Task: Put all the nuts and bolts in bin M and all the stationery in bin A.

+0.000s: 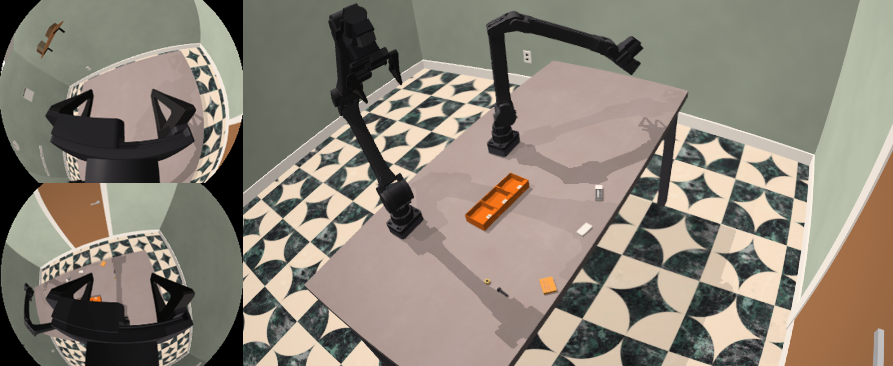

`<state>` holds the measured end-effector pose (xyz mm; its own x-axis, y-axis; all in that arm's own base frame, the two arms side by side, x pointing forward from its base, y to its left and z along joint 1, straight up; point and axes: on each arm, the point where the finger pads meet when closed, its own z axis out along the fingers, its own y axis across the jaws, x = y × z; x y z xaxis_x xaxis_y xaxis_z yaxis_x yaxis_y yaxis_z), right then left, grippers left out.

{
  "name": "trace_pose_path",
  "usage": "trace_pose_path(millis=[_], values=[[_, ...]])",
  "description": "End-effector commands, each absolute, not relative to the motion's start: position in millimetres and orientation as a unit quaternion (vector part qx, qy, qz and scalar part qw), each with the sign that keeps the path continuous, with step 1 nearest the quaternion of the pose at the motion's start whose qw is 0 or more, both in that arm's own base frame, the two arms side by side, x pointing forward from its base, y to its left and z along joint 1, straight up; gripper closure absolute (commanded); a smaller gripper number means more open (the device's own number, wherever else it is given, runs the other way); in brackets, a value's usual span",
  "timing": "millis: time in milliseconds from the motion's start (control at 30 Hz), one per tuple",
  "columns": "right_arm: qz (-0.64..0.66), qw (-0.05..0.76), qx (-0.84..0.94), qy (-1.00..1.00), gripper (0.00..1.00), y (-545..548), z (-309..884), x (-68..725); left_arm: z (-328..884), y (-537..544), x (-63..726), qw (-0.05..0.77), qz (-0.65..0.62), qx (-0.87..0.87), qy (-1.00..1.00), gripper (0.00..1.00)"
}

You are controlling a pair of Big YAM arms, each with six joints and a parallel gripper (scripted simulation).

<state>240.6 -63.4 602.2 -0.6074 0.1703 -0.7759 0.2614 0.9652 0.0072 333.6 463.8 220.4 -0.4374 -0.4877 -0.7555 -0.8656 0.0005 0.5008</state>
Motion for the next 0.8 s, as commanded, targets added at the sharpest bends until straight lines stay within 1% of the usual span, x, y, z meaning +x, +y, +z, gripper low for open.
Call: trace_pose_path(millis=[0,533,767], values=[[-0.056,0.425,0.118,0.896,0.00,-63,603,235,220,464,334,0.188,0.504,-0.496,0.682,0.00],[-0.056,0.425,0.118,0.896,0.00,-63,603,235,220,464,334,0.188,0.504,-0.496,0.682,0.00],[-0.056,0.425,0.118,0.896,0.00,-63,603,235,181,466,336,0.190,0.504,-0.497,0.680,0.00]])
